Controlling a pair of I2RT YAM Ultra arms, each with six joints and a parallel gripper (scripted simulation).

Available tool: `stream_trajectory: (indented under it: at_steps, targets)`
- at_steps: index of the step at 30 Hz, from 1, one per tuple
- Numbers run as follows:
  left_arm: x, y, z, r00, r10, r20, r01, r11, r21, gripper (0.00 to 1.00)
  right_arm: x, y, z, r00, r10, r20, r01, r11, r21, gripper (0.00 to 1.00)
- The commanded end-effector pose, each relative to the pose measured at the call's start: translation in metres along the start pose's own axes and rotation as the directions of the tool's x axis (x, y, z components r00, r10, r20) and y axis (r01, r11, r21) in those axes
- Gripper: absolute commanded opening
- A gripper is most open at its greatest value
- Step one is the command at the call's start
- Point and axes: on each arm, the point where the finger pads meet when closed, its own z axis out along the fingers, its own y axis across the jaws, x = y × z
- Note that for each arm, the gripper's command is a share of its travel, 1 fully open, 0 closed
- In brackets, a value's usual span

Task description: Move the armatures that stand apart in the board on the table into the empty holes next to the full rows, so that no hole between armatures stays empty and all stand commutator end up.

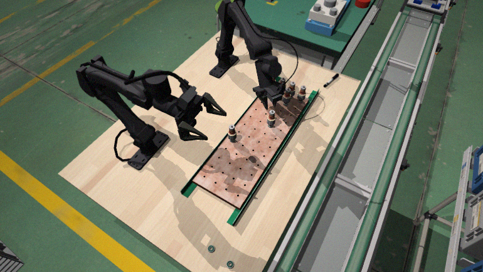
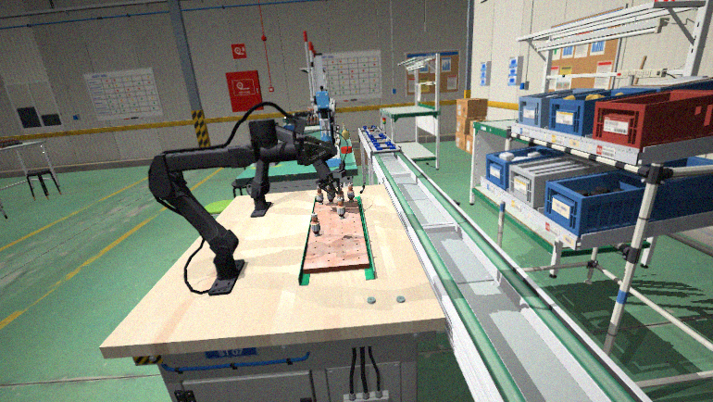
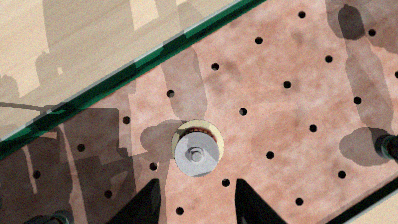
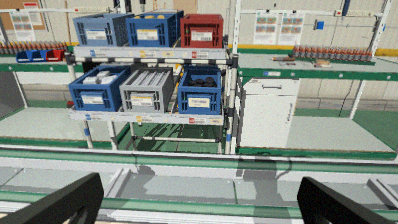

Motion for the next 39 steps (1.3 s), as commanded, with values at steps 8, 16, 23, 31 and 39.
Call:
stream_trajectory:
  at_steps: [8,16,23,31,39]
  targets:
    - [-0.009,0.008,0.014,0.999,-0.007,0.04,0.007,1.0,-0.015,0.38,-0.025,-0.002,-0.008,0.999,0.01,0.051,-0.011,1.0,0.011,1.0]
    - [-0.014,0.008,0.016,0.998,-0.006,0.058,0.007,1.0,-0.014,0.38,-0.025,-0.002,-0.008,0.999,0.01,0.051,-0.011,1.0,0.011,1.0]
    - [-0.012,0.008,0.03,0.999,-0.006,0.048,0.007,1.0,-0.014,0.38,-0.025,-0.002,-0.008,0.999,0.01,0.051,-0.011,1.0,0.011,1.0]
    - [-0.033,0.007,0.004,0.994,-0.004,0.11,0.005,1.0,-0.012,0.38,-0.025,-0.002,-0.008,0.999,0.01,0.051,-0.011,1.0,0.011,1.0]
    - [-0.033,0.005,0.003,0.994,-0.003,0.113,0.004,1.0,-0.011,0.38,-0.025,-0.002,-0.008,0.999,0.01,0.051,-0.011,1.0,0.011,1.0]
